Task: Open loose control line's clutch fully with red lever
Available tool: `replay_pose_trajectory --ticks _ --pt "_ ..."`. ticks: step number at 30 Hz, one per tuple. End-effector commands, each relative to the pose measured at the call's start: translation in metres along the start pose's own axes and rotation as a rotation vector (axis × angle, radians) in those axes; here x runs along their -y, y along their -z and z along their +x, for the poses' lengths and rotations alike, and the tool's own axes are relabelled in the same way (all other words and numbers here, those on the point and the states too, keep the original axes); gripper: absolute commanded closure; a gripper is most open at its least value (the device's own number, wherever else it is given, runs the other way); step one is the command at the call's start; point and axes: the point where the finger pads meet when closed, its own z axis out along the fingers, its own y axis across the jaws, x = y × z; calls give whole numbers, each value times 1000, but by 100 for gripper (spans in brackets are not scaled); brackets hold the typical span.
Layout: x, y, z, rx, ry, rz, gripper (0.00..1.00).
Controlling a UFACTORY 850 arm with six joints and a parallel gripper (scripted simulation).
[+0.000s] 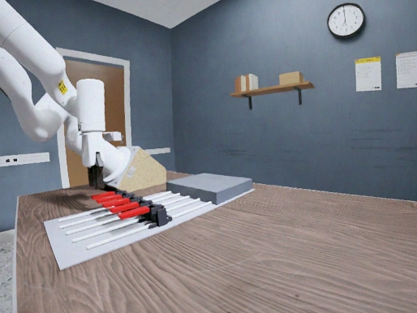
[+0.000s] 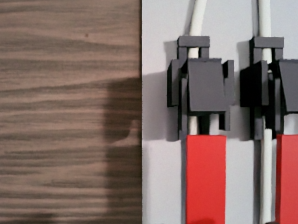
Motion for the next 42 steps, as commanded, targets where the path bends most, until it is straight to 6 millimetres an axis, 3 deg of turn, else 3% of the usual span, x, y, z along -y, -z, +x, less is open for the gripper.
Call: replay_pose_trajectory --ticks 1,17,36,37,42 --pt "0 -6 0 0 -1 -1 48" --pt "-1 -37 0 0 0 -1 48" --pt "-1 -49 0 0 0 -1 48" --pt "-1 -49 0 0 0 -1 100" --pt "-1 -49 0 0 0 -1 100"
